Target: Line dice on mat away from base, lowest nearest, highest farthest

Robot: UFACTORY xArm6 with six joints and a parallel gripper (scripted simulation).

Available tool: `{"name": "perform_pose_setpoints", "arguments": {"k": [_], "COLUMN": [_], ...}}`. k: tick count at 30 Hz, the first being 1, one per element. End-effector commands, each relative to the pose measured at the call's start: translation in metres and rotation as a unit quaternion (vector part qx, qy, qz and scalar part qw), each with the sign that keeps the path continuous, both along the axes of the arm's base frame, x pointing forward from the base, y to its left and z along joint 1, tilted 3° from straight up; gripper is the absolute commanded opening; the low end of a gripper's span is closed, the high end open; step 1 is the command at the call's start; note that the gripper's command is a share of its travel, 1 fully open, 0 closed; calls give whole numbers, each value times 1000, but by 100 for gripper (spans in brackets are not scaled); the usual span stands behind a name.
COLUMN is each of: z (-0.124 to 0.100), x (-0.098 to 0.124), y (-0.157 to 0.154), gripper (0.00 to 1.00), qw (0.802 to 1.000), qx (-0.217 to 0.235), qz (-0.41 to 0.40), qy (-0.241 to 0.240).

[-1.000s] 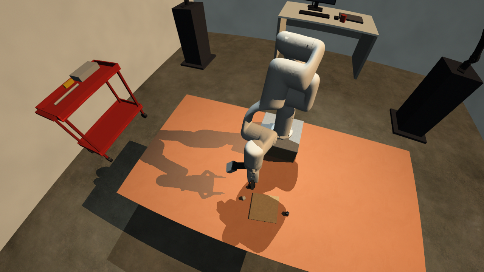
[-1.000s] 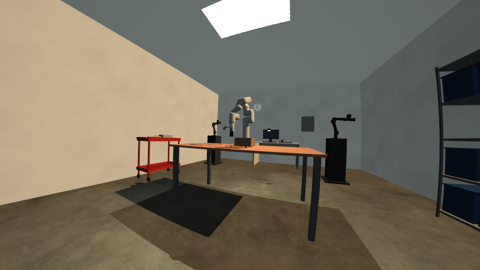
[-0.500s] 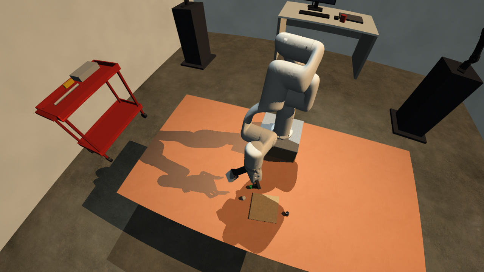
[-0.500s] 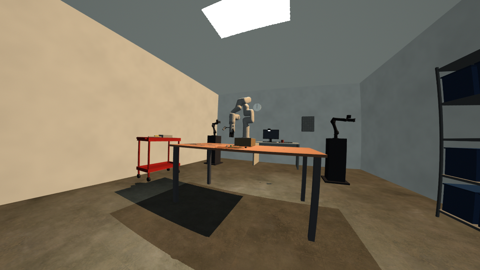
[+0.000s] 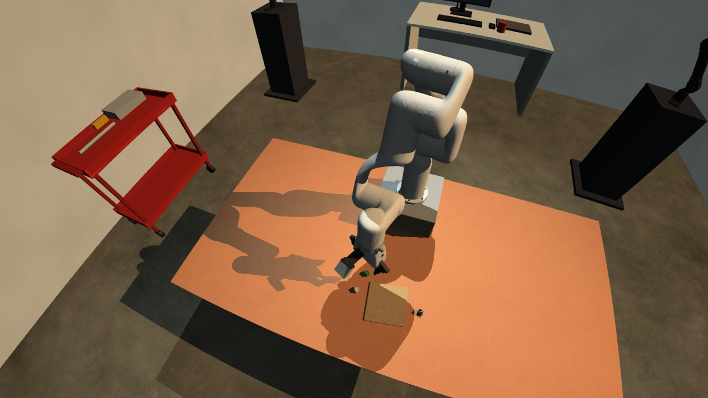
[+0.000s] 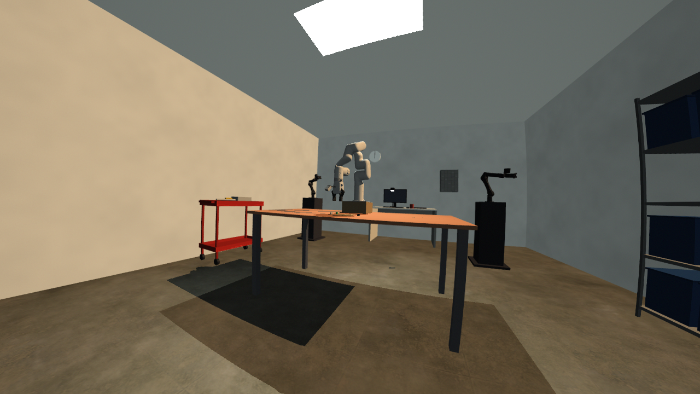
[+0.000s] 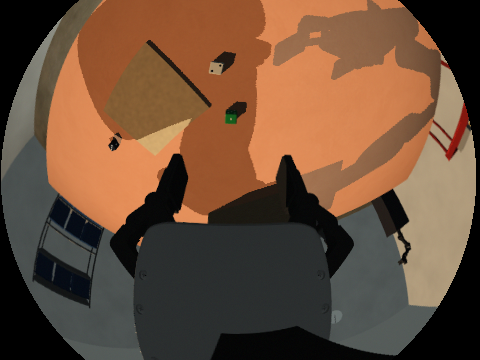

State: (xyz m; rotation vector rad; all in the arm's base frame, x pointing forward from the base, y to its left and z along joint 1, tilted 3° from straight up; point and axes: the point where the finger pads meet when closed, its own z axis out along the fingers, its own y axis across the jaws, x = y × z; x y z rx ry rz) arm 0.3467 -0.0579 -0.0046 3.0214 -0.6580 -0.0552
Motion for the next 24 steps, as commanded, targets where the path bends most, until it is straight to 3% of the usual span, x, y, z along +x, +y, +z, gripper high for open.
{"name": "perform_pose_setpoints", "arguments": {"k": [1, 8, 16, 19, 24], "z": [-1, -5, -8, -9, -12], "x": [1, 1, 1, 1, 1], "y": [0, 0, 0, 0, 0], "gripper": [100, 100, 100, 100, 100], "qw": [997, 987, 962, 960, 930], "qx": [14, 18, 23, 23, 26], "qz": [73, 161, 273, 278, 366], "qy": [1, 3, 6, 7, 9]}}
